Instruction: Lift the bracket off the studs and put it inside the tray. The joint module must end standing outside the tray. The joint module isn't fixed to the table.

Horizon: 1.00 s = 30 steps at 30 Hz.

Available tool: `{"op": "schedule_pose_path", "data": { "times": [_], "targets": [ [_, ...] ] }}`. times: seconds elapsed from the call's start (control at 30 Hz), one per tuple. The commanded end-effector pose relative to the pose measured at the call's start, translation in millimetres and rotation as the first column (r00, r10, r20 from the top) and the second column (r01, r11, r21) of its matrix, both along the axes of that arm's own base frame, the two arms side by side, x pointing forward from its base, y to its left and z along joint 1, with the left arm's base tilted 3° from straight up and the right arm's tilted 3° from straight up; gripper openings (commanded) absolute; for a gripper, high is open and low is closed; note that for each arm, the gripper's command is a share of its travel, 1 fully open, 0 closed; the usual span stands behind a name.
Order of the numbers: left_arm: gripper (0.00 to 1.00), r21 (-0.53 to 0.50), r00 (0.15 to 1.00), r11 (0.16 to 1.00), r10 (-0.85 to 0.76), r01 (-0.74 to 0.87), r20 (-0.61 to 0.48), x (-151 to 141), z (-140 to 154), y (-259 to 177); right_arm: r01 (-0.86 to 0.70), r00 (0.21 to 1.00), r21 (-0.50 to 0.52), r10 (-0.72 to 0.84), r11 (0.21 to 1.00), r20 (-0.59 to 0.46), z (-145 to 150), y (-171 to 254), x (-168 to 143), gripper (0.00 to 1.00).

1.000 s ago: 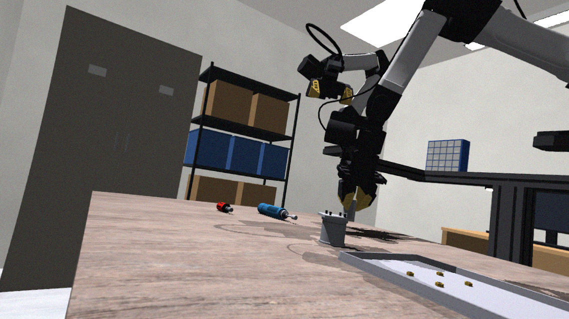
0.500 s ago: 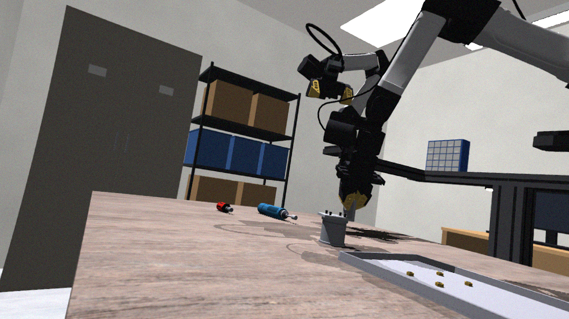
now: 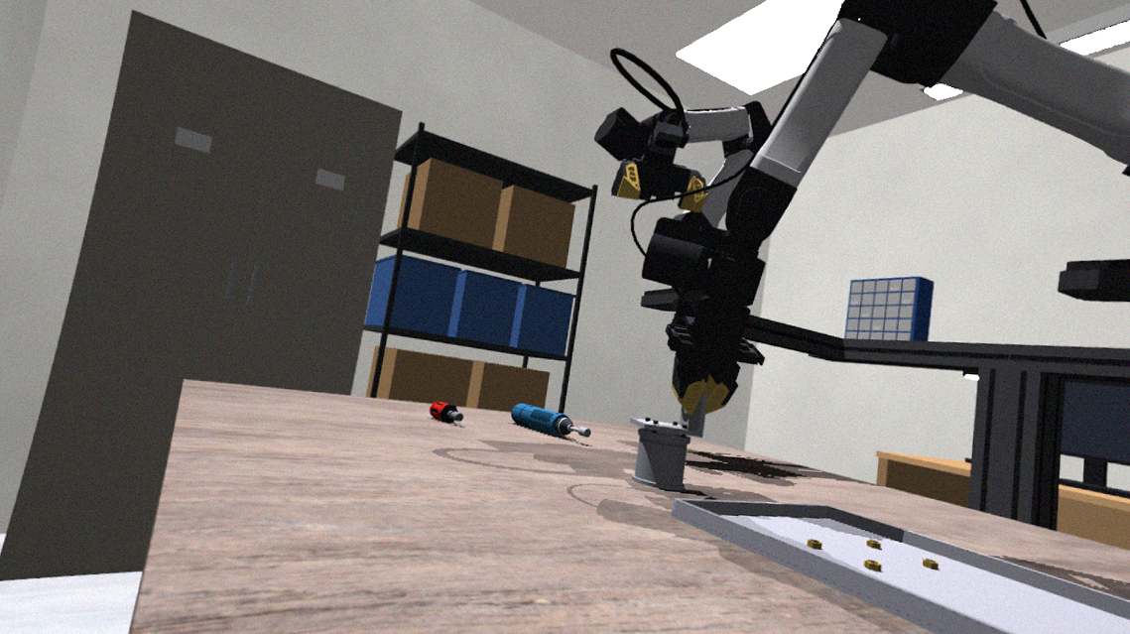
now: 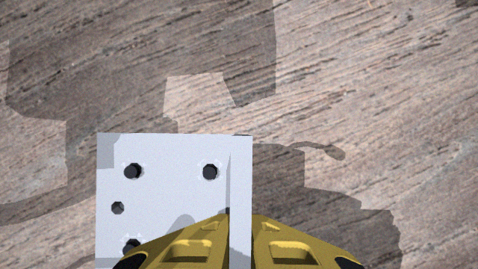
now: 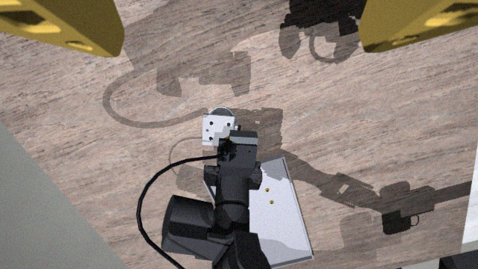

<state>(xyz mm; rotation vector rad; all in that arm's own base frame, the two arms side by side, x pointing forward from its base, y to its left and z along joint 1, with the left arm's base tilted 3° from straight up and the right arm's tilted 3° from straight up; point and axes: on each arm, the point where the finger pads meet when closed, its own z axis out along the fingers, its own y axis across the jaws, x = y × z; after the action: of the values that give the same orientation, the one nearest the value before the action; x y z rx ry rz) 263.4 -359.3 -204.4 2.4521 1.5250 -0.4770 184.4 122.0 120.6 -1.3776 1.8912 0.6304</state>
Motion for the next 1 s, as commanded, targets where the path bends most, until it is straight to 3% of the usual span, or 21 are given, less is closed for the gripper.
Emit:
{"op": "schedule_pose_path", "data": {
  "times": [0.0,0.17,0.3,0.67,0.73,0.87,0.97],
  "targets": [
    [0.00,-0.085,0.999,0.996,-0.014,0.016,0.035,10,39,-24,0.010,1.000,-0.027,-0.010,1.000,0.011,-3,1,1,1.00],
    [0.00,-0.084,0.999,0.996,-0.010,0.013,0.039,11,43,-25,0.015,1.000,-0.047,-0.015,0.999,0.005,-7,4,0,1.00],
    [0.00,-0.006,1.000,1.000,0.001,0.000,0.012,0,40,-6,0.021,1.000,-0.062,-0.021,0.998,0.000,-11,5,0,1.00],
    [0.00,-0.026,1.000,1.000,-0.002,0.003,0.022,4,43,-12,0.035,0.999,-0.093,-0.036,0.995,-0.007,-18,10,-1,1.00],
    [0.00,-0.066,1.000,0.998,-0.012,0.014,0.026,7,36,-21,0.038,0.999,-0.098,-0.039,0.994,-0.006,-19,10,-1,1.00],
    [0.00,-0.089,0.999,0.996,-0.014,0.018,0.039,10,54,-26,0.044,0.999,-0.108,-0.045,0.993,-0.006,-21,12,-2,1.00],
    [0.00,-0.034,1.000,0.999,-0.006,0.007,0.020,2,50,-9,0.050,0.999,-0.112,-0.051,0.992,-0.004,-21,12,-1,1.00]
  ]
}}
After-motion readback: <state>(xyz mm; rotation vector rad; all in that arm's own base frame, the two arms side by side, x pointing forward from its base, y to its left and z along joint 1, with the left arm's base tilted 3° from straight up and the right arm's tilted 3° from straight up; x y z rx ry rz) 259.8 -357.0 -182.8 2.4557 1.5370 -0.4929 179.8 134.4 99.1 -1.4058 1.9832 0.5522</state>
